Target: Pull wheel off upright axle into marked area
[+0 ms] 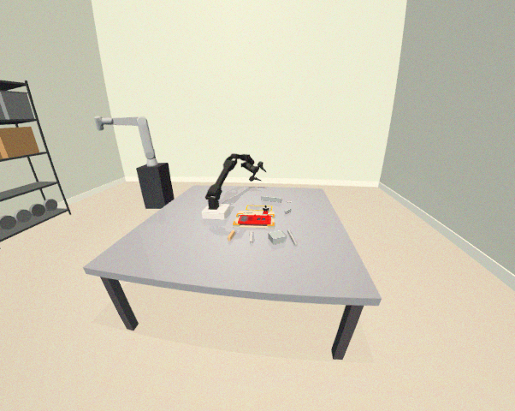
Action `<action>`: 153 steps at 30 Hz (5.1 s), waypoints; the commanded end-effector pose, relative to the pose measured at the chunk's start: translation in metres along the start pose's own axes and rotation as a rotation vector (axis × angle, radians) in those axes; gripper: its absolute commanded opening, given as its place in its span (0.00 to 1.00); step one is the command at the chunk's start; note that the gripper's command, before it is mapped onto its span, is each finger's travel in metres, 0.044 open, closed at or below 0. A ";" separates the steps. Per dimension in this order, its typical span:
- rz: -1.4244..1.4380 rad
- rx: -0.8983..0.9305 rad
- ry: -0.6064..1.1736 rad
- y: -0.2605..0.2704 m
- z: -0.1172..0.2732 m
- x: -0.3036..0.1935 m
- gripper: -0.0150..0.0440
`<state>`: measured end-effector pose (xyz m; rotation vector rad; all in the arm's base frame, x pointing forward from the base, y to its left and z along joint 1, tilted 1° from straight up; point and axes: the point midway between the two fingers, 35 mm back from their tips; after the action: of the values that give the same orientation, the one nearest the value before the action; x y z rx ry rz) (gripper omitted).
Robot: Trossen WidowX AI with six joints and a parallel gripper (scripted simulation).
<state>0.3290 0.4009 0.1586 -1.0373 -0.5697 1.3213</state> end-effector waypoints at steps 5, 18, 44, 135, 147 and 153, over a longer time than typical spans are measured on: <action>-0.072 0.098 0.046 -0.006 -0.034 -0.027 0.76; -0.420 0.460 0.227 -0.005 -0.130 -0.152 0.76; -1.350 1.009 0.521 0.060 -0.152 -0.372 0.76; -1.349 1.007 0.524 0.101 -0.191 -0.362 0.25; -1.350 1.007 0.523 0.097 -0.189 -0.363 0.25; -1.350 1.007 0.523 0.096 -0.188 -0.364 0.25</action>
<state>0.3628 -0.0073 0.0521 0.0088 -0.0429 -0.0016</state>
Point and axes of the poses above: the point midway between the two fingers, 35 mm back from their tips, its own z axis back along the fingers, its own y axis across the jaws, x = y × z, and after that the axes turned 7 degrees about z, right-handed
